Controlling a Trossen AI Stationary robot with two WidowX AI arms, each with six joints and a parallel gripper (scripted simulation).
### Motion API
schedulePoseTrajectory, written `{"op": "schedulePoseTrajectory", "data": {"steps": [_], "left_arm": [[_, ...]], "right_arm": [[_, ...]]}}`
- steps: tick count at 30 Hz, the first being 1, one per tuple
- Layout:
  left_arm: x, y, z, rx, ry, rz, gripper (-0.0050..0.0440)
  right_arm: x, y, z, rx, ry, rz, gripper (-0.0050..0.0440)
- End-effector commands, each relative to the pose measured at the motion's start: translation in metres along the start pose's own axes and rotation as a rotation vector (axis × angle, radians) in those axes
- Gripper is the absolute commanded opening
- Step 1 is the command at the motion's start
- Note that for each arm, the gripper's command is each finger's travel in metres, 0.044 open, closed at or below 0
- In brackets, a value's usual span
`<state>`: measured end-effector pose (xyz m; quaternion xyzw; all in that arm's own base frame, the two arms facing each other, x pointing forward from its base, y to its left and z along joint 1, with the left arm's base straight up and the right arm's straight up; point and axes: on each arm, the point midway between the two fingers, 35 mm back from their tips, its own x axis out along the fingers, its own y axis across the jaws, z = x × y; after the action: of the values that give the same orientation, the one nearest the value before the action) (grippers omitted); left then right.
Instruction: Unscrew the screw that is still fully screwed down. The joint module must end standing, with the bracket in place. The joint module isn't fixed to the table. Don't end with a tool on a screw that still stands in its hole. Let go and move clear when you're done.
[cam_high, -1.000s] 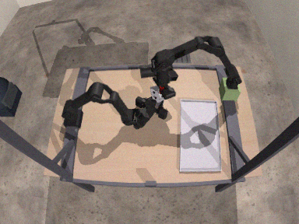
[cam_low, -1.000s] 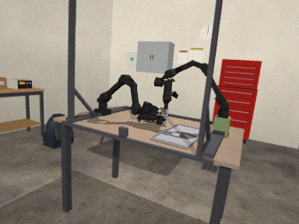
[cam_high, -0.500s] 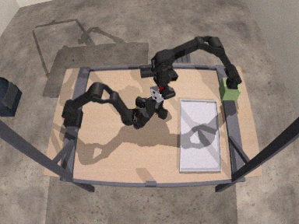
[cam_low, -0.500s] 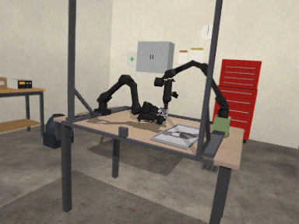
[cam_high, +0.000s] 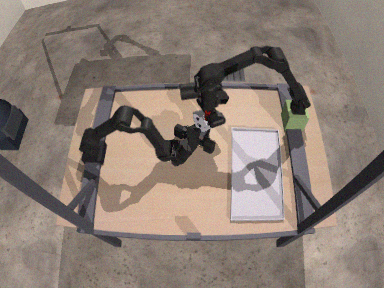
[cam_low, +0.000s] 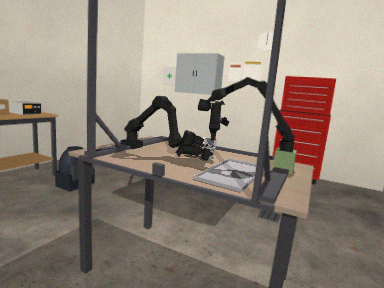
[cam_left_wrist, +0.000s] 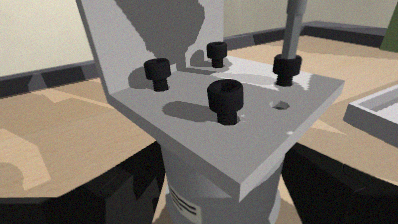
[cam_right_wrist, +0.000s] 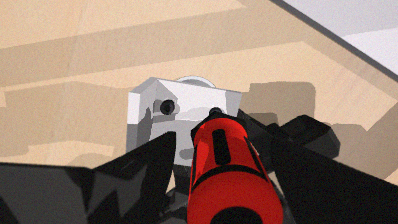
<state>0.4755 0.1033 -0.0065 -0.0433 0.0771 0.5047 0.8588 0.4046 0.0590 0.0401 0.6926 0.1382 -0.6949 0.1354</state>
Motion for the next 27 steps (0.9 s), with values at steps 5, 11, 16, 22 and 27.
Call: {"op": "schedulePoseTrajectory", "data": {"steps": [5,11,16,22,27], "left_arm": [[0.0016,-0.003,0.0112,-0.025,-0.013,-0.001,0.0245],[0.0016,-0.003,0.0112,-0.025,-0.013,-0.001,0.0245],[0.0016,-0.003,0.0112,-0.025,-0.013,-0.001,0.0245],[0.0016,-0.003,0.0112,-0.025,-0.013,-0.001,0.0245],[0.0016,-0.003,0.0112,-0.025,-0.013,-0.001,0.0245]], "right_arm": [[-0.0144,0.0026,-0.0045,0.005,0.039,0.012,0.025],[-0.0216,0.0036,-0.007,0.006,0.056,0.018,0.025],[-0.0152,0.0027,-0.0046,0.005,0.039,0.012,0.025],[-0.0152,0.0027,-0.0046,0.005,0.039,0.012,0.025],[-0.0237,0.0034,-0.0077,0.006,0.06,0.019,0.025]]}}
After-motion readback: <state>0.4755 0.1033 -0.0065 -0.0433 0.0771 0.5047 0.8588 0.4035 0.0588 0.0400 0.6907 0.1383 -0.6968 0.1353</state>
